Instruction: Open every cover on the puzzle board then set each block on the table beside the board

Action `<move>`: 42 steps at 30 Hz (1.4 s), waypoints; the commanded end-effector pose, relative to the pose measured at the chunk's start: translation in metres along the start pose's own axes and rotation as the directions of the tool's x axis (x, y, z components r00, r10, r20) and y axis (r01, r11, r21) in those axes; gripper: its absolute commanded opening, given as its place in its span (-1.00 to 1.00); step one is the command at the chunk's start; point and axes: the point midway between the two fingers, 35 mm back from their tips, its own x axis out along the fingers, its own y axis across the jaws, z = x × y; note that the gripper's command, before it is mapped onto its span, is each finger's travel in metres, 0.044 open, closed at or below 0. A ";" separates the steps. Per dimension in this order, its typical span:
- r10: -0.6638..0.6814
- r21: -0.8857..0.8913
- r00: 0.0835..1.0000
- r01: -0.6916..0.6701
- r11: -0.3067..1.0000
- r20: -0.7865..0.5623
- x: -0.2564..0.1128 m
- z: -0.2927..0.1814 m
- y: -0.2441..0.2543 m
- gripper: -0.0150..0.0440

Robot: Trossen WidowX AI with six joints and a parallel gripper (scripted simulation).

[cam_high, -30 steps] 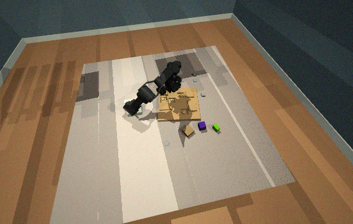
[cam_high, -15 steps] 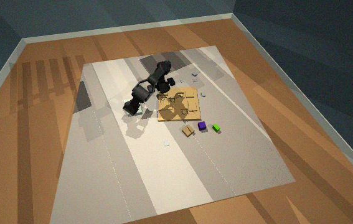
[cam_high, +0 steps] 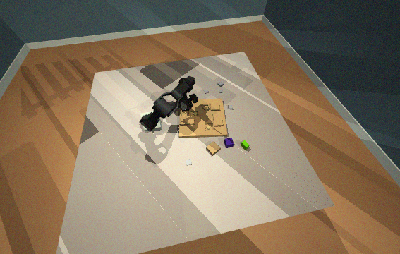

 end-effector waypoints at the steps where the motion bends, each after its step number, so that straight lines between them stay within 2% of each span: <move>1: 0.003 -0.004 1.000 -0.003 1.000 0.004 0.003 0.000 0.000 -0.49; 42: 0.003 -0.003 1.000 -0.003 1.000 0.005 0.017 0.016 0.002 -0.49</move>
